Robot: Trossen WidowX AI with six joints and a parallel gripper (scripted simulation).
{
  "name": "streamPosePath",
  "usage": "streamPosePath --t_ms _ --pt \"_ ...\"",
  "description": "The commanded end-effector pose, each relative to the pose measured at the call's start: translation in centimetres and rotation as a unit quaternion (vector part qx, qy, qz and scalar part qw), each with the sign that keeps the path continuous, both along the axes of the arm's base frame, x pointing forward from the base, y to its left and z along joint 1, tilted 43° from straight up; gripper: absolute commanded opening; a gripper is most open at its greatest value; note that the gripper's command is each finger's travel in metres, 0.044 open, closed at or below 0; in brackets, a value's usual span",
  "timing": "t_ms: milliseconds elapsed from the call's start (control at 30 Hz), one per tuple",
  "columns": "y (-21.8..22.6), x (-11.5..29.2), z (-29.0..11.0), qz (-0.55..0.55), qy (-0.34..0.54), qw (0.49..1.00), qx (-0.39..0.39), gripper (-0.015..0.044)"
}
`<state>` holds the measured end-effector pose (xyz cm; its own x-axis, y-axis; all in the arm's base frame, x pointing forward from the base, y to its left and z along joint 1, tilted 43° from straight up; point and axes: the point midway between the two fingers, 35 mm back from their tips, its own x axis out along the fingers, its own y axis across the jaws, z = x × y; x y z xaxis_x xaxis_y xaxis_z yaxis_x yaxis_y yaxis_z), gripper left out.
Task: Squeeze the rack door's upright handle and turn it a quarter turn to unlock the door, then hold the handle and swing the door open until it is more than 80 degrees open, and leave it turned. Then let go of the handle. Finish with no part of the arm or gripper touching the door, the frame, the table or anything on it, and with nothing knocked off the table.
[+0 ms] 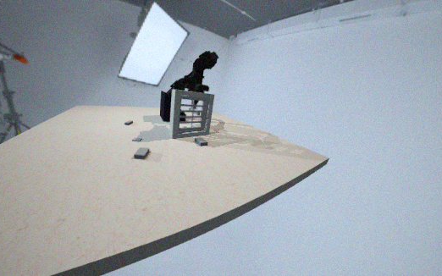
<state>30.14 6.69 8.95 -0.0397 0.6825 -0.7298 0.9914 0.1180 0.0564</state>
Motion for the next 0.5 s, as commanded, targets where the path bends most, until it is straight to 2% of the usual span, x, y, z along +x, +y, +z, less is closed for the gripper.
streamPosePath --t_ms 0,467 --pt "-0.05 -0.04 -0.08 -0.001 0.003 1.0 -0.002 0.0165" --pt "-0.05 -0.04 -0.08 -0.001 0.003 1.0 -0.002 0.0071"
